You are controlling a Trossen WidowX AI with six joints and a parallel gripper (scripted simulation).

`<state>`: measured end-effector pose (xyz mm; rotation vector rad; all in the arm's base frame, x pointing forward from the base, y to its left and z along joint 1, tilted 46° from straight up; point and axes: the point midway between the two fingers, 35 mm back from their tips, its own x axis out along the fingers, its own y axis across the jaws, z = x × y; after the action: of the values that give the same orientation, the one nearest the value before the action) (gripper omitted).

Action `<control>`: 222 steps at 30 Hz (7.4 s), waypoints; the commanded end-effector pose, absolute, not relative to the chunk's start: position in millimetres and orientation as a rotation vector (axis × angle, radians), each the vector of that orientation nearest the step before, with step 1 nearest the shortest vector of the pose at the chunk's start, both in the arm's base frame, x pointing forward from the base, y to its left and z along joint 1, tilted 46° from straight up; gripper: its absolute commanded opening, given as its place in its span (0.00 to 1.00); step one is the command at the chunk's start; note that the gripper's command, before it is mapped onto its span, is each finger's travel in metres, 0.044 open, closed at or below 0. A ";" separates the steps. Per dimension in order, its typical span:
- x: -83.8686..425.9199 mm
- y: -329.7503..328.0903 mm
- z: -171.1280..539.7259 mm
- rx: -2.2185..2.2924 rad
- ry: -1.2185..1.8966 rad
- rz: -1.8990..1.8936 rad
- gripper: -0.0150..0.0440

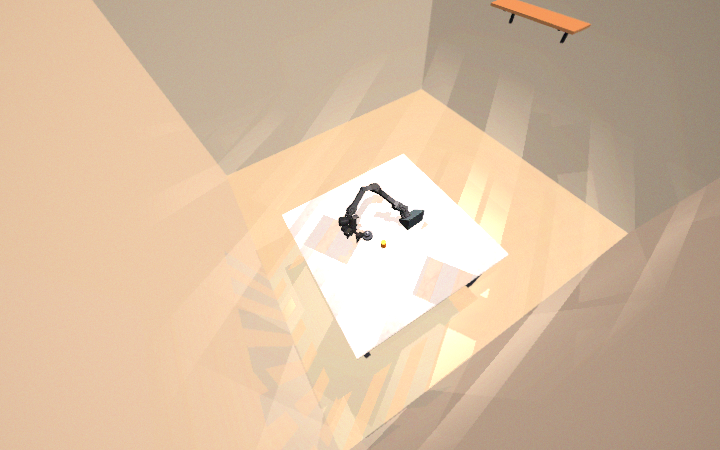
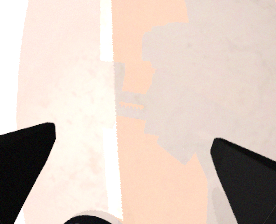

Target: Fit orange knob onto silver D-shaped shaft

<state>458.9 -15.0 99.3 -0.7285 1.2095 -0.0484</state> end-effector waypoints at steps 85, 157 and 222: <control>284.1 43.6 -61.1 -1.746 1.722 0.615 0.64; 248.3 198.7 70.3 -2.177 0.969 0.306 0.25; 238.0 211.4 76.1 -2.289 0.604 0.157 0.25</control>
<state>237.3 212.6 76.3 -2.2911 0.5995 0.1583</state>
